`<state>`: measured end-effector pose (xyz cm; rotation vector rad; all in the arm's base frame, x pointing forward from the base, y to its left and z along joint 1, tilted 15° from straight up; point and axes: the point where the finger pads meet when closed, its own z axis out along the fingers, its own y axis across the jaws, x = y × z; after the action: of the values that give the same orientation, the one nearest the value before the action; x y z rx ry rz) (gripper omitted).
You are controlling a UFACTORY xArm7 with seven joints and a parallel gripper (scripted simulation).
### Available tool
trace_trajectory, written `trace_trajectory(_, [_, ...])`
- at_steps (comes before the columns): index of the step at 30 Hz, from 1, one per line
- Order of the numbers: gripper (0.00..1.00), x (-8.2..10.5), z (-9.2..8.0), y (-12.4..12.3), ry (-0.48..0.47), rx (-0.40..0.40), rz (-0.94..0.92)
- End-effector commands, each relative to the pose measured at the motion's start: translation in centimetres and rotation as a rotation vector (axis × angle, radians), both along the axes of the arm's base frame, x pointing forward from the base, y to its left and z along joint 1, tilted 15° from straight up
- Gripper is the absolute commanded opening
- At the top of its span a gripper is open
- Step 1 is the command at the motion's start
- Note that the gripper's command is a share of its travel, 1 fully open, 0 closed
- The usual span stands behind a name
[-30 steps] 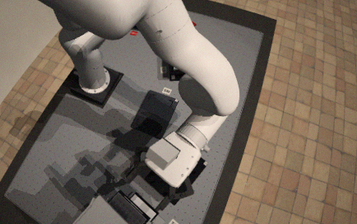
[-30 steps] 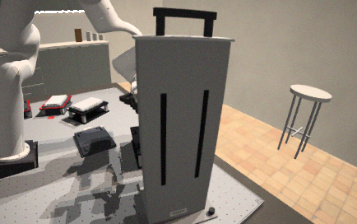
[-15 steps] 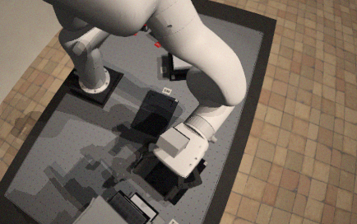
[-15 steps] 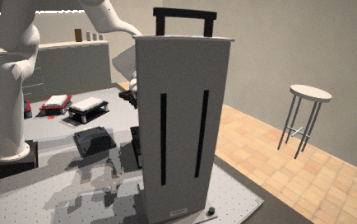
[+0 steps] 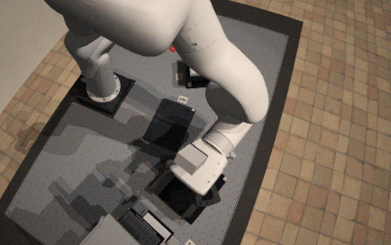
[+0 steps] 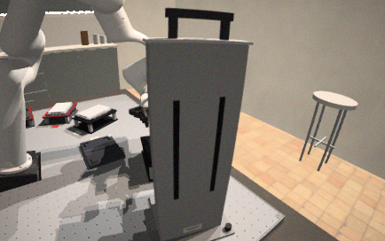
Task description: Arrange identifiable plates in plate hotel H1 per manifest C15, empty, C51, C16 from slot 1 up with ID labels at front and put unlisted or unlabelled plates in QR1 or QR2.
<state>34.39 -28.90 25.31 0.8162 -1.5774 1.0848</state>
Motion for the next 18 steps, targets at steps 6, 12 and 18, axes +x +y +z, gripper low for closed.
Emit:
trace_trajectory(6, [1.0,0.6,-2.0,0.0,-0.003,-0.001,0.0])
trace_trajectory(12, [1.0,1.1,-3.6,-0.1,-0.003,-0.001,0.0])
trace_trajectory(18, [1.0,1.2,-4.0,-0.1,-0.003,-0.001,0.0])
